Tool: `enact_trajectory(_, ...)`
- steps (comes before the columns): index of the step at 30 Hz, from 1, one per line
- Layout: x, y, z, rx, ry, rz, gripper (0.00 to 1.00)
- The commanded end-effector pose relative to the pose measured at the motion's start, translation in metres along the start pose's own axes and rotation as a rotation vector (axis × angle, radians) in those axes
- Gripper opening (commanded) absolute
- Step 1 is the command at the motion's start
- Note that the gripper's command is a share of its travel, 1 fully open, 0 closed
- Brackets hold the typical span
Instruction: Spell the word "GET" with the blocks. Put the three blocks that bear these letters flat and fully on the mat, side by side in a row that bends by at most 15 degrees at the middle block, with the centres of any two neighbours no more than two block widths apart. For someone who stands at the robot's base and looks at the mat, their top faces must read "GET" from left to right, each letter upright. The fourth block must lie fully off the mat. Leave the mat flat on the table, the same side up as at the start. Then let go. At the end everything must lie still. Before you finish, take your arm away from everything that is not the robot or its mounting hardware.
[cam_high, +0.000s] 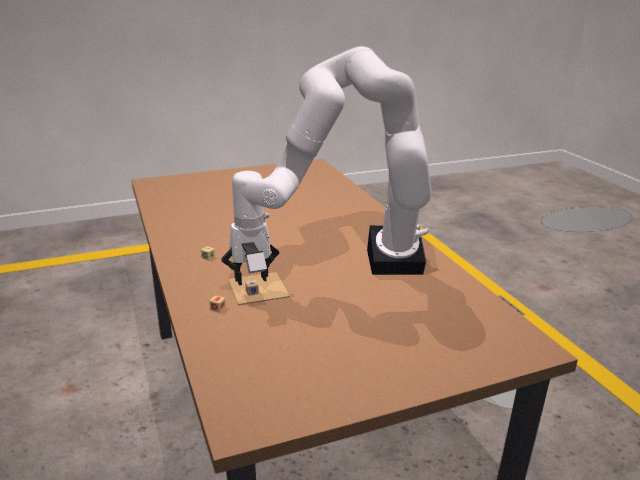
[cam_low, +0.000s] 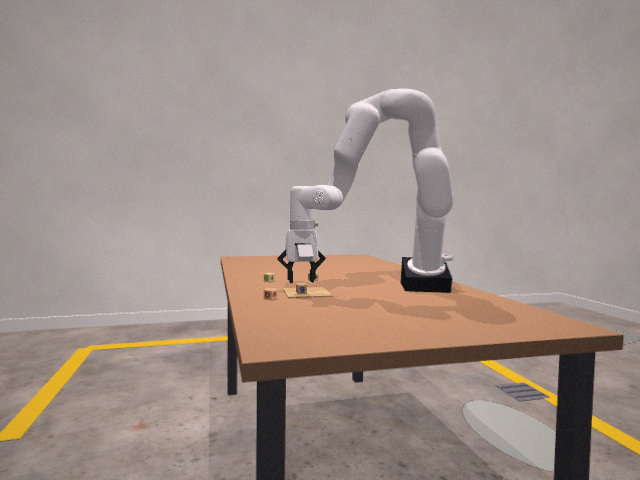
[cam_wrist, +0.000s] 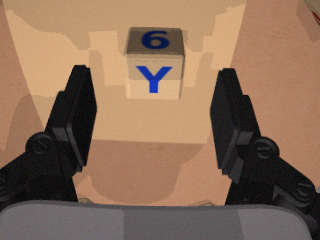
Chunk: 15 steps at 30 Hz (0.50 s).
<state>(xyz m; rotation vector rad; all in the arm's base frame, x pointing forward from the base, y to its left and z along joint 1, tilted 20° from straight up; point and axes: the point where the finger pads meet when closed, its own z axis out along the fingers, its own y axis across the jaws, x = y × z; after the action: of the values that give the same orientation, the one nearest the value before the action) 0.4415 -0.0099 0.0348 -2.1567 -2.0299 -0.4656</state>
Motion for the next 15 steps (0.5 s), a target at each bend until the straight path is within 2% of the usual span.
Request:
enact_trajectory(1,0.0,0.001,0.005,-0.003,-0.001,0.0,0.69)
enact_trajectory(15,-0.001,0.001,0.028,-0.003,-0.001,0.0,0.69)
